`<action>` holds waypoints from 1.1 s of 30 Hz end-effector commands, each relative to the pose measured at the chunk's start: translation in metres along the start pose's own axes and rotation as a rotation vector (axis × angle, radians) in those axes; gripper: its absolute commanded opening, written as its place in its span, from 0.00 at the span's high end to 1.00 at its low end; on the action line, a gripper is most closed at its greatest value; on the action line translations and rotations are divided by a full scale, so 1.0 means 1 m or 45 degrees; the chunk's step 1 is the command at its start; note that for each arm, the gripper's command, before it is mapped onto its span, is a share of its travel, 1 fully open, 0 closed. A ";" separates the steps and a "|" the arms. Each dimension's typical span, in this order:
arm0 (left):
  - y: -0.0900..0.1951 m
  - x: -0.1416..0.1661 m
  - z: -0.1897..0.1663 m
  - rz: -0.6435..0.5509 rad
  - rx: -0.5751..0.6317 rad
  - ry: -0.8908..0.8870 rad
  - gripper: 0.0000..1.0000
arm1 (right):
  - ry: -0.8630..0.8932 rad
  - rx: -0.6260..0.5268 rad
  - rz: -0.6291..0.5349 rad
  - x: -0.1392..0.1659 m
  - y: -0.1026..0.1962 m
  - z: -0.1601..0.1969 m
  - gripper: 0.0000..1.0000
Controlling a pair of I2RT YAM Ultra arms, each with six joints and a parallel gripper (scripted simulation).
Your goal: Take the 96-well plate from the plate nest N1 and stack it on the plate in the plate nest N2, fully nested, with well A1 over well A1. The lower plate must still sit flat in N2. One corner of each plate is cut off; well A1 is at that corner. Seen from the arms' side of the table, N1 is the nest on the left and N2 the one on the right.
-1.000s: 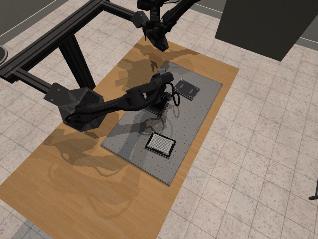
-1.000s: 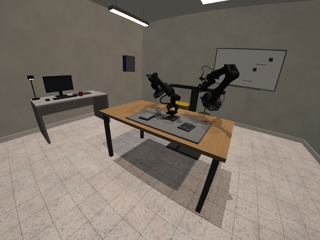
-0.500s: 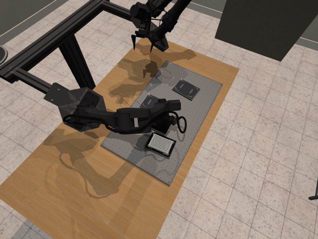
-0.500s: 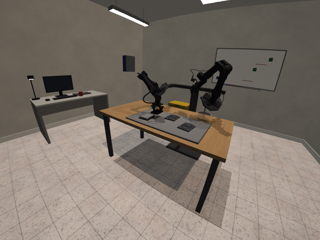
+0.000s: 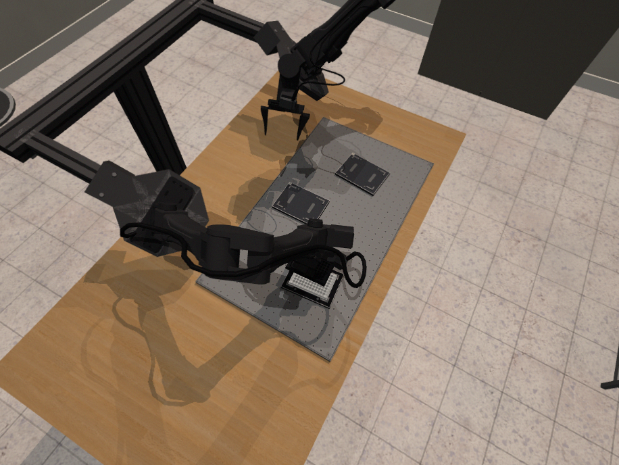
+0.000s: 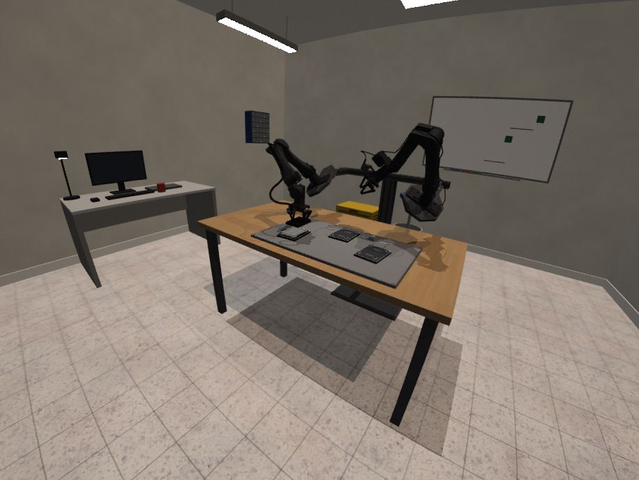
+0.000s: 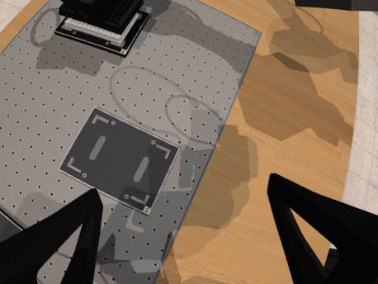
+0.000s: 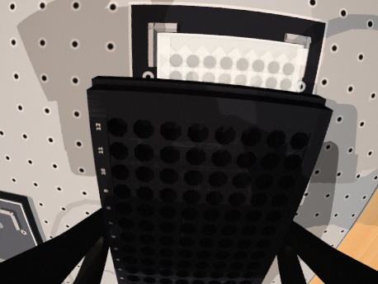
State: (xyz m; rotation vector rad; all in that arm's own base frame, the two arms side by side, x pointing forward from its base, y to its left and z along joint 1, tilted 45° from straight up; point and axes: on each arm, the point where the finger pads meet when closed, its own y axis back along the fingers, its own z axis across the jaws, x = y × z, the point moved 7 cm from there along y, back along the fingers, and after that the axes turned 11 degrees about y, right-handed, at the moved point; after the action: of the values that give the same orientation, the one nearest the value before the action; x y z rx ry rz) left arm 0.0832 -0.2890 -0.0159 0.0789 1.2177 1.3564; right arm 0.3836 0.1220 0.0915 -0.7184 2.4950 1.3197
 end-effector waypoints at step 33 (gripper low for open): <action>-0.083 -0.048 0.072 -0.574 -0.121 -0.081 0.00 | 0.031 -0.042 -0.079 -0.028 0.001 -0.019 0.20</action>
State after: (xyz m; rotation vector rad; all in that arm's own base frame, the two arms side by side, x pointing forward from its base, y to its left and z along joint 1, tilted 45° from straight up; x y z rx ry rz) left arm 0.2061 -0.3097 -0.0065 -0.2298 1.0422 1.0385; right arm 0.3948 0.1097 0.1111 -0.7669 2.5024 1.3329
